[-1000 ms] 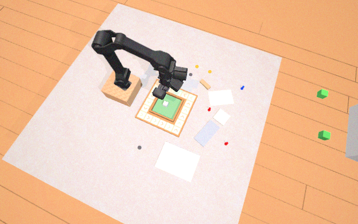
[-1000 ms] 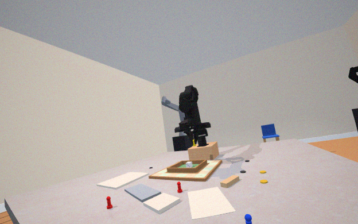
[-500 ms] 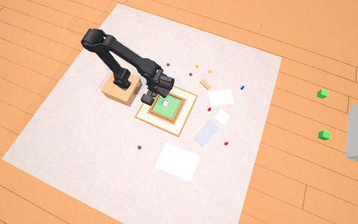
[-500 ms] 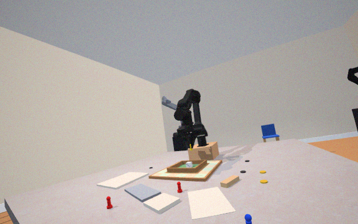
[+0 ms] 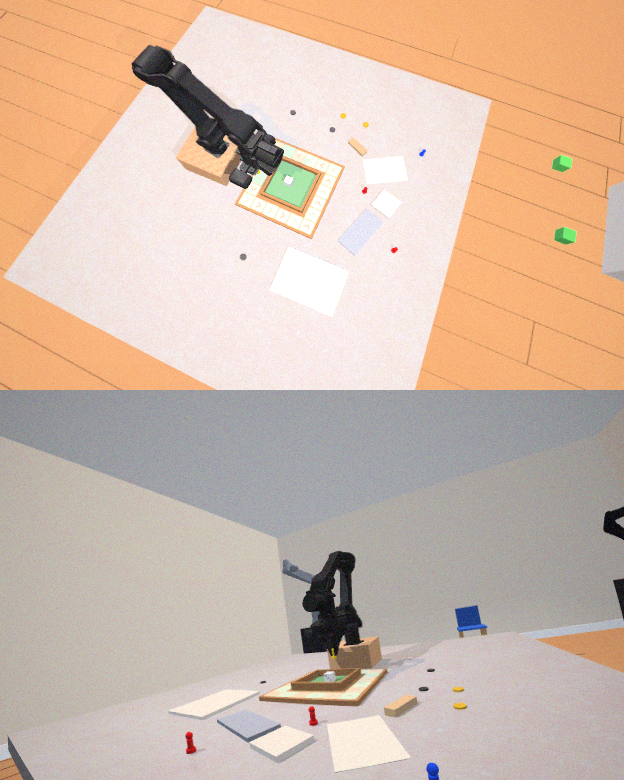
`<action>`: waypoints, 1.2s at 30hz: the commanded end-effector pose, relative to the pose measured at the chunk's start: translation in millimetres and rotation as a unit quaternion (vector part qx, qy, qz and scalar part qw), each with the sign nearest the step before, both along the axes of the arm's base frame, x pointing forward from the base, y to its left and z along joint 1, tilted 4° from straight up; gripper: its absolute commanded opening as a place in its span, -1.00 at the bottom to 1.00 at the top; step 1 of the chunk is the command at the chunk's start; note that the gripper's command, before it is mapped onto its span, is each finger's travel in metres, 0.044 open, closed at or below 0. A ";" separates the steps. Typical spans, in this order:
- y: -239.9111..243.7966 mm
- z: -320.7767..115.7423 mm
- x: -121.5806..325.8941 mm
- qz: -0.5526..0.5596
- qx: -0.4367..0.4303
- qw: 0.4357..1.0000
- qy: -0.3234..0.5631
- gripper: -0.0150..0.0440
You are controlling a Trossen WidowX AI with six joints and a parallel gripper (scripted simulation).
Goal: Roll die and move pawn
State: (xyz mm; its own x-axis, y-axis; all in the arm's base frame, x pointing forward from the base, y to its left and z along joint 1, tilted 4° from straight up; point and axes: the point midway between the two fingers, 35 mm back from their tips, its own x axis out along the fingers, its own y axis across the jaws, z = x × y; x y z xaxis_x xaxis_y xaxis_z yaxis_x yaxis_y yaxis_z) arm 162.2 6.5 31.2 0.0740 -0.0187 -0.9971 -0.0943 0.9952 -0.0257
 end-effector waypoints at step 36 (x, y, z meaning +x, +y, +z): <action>-1.6 -41.4 3.7 0.001 0.001 1.000 -0.003 0.49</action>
State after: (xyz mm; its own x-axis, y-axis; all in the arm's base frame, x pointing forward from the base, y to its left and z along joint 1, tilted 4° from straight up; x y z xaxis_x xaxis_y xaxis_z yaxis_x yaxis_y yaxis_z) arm 164.3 4.7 -16.6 0.0755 -0.0177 -0.9970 -0.0946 0.9952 -0.0249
